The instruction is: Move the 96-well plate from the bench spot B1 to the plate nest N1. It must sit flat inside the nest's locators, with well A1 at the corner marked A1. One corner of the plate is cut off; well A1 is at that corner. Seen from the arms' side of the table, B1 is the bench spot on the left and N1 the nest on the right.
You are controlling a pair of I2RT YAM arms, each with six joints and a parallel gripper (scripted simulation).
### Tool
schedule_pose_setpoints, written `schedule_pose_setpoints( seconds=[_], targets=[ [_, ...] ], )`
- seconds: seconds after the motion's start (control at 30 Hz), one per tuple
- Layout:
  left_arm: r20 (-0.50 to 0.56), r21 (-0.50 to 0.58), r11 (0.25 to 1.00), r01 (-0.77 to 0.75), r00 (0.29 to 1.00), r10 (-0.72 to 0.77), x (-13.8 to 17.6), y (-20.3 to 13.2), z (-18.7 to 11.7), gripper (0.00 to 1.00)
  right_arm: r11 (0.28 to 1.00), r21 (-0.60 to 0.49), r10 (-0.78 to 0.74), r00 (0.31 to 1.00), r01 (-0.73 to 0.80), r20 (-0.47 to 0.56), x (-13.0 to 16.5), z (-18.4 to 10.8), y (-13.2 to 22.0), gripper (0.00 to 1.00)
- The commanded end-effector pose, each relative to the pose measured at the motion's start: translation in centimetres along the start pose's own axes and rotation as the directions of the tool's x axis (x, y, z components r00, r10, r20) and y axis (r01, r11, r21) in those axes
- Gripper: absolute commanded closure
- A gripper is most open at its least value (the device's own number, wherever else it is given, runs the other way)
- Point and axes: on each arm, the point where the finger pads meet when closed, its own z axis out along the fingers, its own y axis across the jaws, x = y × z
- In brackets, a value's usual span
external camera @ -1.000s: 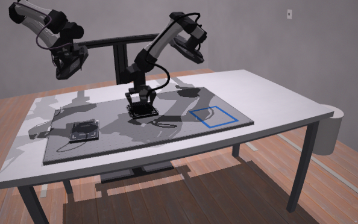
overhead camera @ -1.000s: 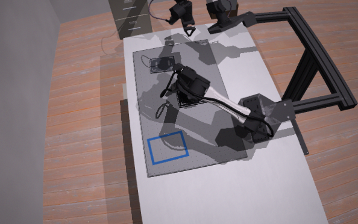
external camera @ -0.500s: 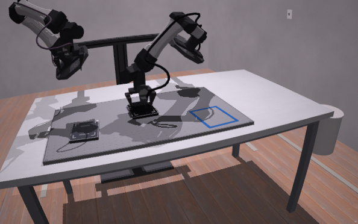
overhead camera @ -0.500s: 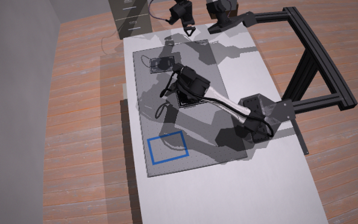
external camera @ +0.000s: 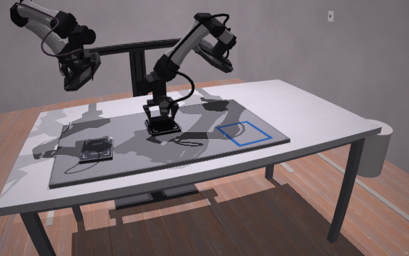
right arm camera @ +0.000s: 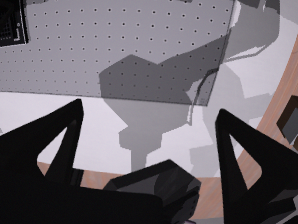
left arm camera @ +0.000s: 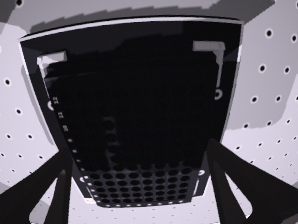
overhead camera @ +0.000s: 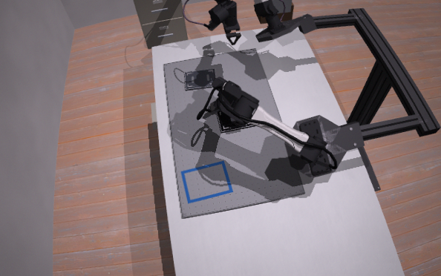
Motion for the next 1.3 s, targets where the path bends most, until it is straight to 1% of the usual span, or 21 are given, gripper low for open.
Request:
schedule_pose_setpoints(
  seconds=[0.0, 0.5, 0.53, 0.57, 0.7, 0.77, 0.8, 1.03, 1.27],
  targets=[
    [0.027, 0.013, 1.0, -0.01, 1.0, 0.01, -0.3, -0.5, -2.1, 0.0, 1.0, -0.001, 0.008, 1.0, -0.008, 0.0, 0.0, -0.2, 0.0, 0.0],
    [0.022, 0.02, 1.0, -0.008, 1.0, 0.008, -0.2, -0.6, -2.9, 0.0, 1.0, -0.001, 0.008, 1.0, -0.008, 0.0, 0.0, -0.2, 0.0, 0.0],
    [0.009, 0.006, 1.0, 0.0, 1.0, -0.001, 0.0, -0.2, -1.4, 0.0, 1.0, -0.001, 0.008, 1.0, -0.008, 0.0, 0.0, -0.2, 0.0, 0.0],
    [0.018, 0.02, 1.0, -0.01, 1.0, 0.01, 0.0, -0.5, -3.1, 0.0, 1.0, -0.001, 0.008, 1.0, -0.008, 0.0, 0.0, -0.2, 0.0, 0.0],
    [0.016, 0.021, 1.0, -0.01, 1.0, 0.01, 0.1, -0.5, -4.1, 0.0, 1.0, -0.001, 0.008, 1.0, -0.008, 0.0, 0.0, -0.2, 0.0, 0.0],
    [0.016, 0.021, 1.0, -0.01, 1.0, 0.01, 0.1, -0.5, -4.1, 0.0, 1.0, -0.001, 0.008, 1.0, -0.008, 0.0, 0.0, -0.2, 0.0, 0.0],
    [0.023, 0.029, 1.0, -0.003, 1.0, 0.002, -0.3, -0.8, -4.6, 0.0, 1.0, -0.001, 0.008, 1.0, -0.008, 0.0, 0.0, -0.2, 0.0, 0.0],
    [0.018, 0.025, 1.0, -0.007, 1.0, 0.007, 0.0, -0.6, -6.4, 0.0, 1.0, -0.001, 0.008, 1.0, -0.008, 0.0, 0.0, -0.2, 0.0, 0.0],
    [0.025, 0.037, 0.999, 0.003, 1.0, -0.004, -0.4, -1.0, -8.6, 0.0, 1.0, -0.001, 0.008, 1.0, -0.008, 0.0, 0.0, -0.2, 0.0, 0.0]
  ],
)
